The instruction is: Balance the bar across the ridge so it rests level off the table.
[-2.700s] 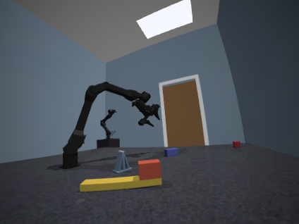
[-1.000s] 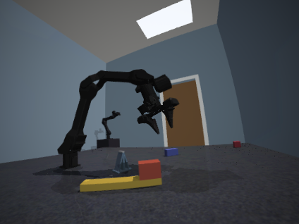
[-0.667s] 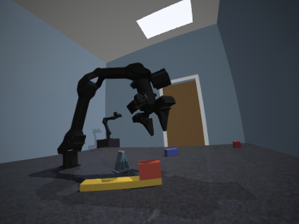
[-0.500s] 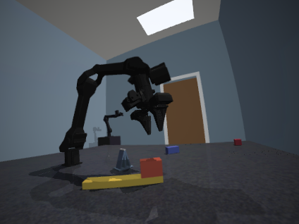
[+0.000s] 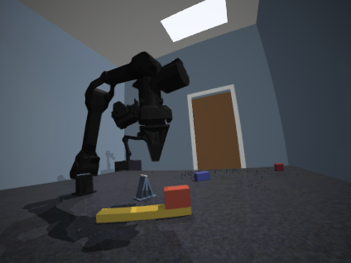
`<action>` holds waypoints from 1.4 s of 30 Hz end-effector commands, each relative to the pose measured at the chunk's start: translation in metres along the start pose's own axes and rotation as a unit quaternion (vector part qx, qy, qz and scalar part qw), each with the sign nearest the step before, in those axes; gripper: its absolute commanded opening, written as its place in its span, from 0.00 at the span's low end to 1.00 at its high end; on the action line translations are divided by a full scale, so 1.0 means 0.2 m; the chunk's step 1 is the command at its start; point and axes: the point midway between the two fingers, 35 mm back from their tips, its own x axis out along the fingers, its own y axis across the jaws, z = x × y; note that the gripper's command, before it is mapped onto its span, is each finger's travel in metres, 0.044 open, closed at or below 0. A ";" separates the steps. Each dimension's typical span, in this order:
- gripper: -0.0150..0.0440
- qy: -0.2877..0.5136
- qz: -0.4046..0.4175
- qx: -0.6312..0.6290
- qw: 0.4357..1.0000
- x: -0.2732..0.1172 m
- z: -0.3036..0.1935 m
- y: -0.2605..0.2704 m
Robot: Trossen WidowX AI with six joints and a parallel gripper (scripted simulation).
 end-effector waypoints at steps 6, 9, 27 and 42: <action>0.79 -0.018 -0.020 0.065 0.998 0.00 0.14 0.06; 0.79 -0.018 -0.020 0.065 0.998 0.02 0.14 0.06; 0.79 -0.018 -0.020 0.065 0.998 0.42 0.16 0.04; 0.79 -0.018 -0.020 0.065 0.998 0.53 0.16 0.04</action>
